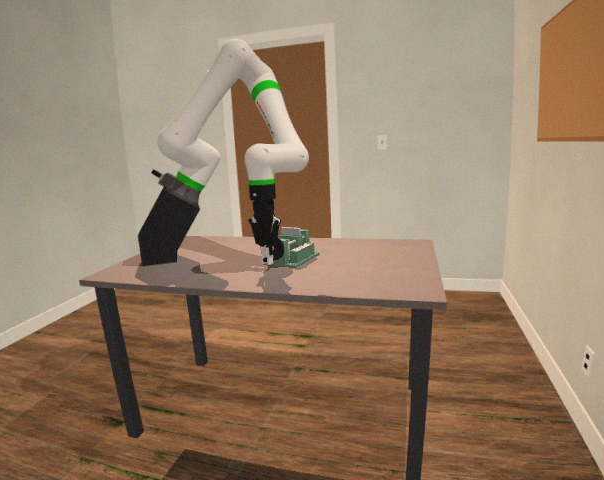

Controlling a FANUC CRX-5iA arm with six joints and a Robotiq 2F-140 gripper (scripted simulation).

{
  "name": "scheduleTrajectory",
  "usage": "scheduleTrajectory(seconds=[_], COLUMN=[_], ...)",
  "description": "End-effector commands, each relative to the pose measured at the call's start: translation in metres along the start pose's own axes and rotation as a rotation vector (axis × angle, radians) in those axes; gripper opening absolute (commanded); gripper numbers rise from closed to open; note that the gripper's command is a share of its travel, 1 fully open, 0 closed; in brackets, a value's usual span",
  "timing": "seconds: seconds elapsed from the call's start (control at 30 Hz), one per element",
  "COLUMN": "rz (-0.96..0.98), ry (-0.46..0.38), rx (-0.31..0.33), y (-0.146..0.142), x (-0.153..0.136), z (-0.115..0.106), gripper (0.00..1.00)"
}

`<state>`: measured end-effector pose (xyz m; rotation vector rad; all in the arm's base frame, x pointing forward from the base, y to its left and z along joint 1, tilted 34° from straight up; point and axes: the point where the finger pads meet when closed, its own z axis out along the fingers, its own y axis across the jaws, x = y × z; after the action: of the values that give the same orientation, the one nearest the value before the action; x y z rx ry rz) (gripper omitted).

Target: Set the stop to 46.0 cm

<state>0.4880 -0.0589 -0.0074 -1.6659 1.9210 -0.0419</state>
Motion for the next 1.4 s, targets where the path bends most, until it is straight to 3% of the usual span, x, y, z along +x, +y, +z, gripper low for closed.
scheduleTrajectory(seconds=[0.0, 0.3, 0.6, 1.37], rz=[0.0, 0.0, 0.0, 0.0], ry=[0.0, 0.0, 0.0, 0.0], rx=[0.0, 0.0, 0.0, 0.0], y=[-0.008, -0.027, -0.04, -0.013], x=[0.0, 0.0, 0.0, 0.0], z=[0.0, -0.008, -0.035, -0.069], gripper=[0.04, 0.04, 0.04, 0.04])
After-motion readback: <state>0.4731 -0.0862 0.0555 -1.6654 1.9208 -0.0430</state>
